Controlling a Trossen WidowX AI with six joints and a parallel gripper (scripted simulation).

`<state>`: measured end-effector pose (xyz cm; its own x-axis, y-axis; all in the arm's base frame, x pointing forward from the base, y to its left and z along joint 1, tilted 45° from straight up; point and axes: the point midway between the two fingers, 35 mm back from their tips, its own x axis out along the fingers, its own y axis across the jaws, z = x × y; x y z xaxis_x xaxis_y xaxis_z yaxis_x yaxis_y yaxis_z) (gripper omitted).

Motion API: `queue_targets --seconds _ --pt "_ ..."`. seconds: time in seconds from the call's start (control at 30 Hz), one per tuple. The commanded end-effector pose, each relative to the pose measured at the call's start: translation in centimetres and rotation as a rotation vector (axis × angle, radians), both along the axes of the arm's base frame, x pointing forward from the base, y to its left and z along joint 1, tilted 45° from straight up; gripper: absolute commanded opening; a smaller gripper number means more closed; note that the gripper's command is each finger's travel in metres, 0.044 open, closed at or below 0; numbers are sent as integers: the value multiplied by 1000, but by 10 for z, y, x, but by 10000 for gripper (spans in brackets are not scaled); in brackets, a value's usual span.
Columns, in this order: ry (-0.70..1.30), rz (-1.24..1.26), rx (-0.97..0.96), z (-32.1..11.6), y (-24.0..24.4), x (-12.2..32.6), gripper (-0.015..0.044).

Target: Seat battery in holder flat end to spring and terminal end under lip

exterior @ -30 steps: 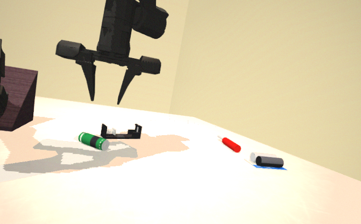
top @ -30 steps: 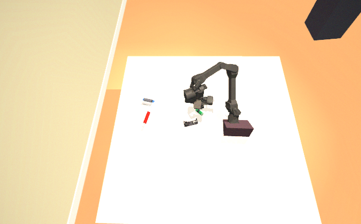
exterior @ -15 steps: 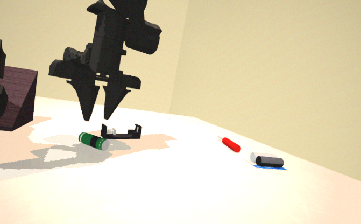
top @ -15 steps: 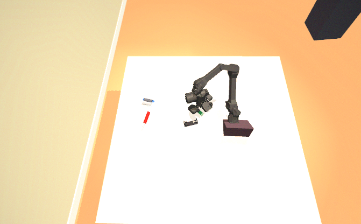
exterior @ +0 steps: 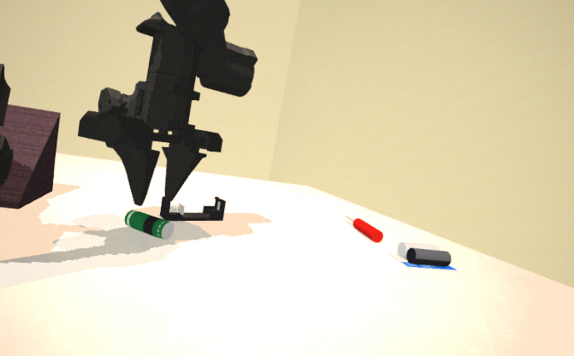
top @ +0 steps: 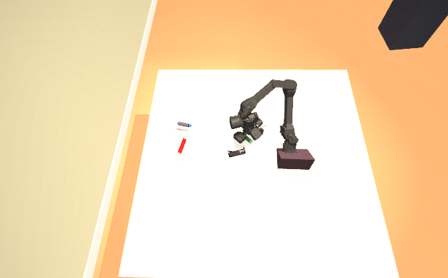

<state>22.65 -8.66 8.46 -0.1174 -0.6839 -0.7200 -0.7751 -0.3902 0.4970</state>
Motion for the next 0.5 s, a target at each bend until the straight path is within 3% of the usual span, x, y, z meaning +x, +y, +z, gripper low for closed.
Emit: queue_targets --seconds 0.0,0.47 --pt "10 2 -5 -5 -5 -3 237" --pt "10 2 -7 -21 -20 -6 237"
